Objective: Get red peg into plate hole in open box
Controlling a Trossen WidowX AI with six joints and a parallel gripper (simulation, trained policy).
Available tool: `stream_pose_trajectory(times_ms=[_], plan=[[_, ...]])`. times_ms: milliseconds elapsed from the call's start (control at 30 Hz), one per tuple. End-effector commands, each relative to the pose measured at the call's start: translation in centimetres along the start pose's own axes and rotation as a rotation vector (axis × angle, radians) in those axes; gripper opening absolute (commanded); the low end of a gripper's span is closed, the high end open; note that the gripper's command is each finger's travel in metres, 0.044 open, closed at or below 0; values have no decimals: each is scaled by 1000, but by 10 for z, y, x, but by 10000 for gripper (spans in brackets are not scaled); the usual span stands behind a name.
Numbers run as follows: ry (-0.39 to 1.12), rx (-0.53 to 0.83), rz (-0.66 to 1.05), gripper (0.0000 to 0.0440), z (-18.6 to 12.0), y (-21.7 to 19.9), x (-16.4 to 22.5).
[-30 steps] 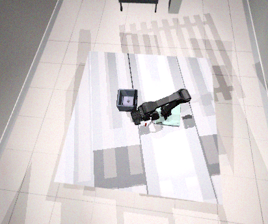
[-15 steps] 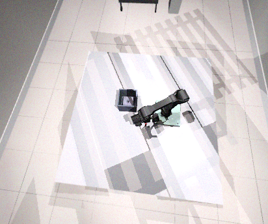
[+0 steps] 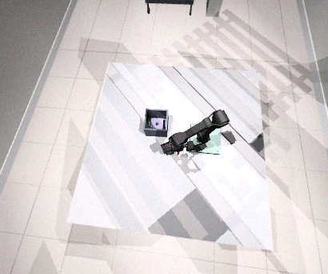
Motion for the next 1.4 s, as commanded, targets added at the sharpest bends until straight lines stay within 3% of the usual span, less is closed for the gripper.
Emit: stream_pose_trajectory(times_ms=[0,533,967,1367], plan=[[-7,1,8,408,7,0,-1],[-4,-44,-42,20,18,18,1],[83,-207,-60,0,-30,31,10],[55,-361,-97,0,-90,34,-1]])
Point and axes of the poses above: the point midway between the two fingers, 35 mm back from their tips, its own z axis out along the fingers, its own y axis across the jaws, x = y × z, the point moved 4 cm from there along -z, back along the fingers, and after that the axes turned 2 degrees about -z, right-handed, at the moved point
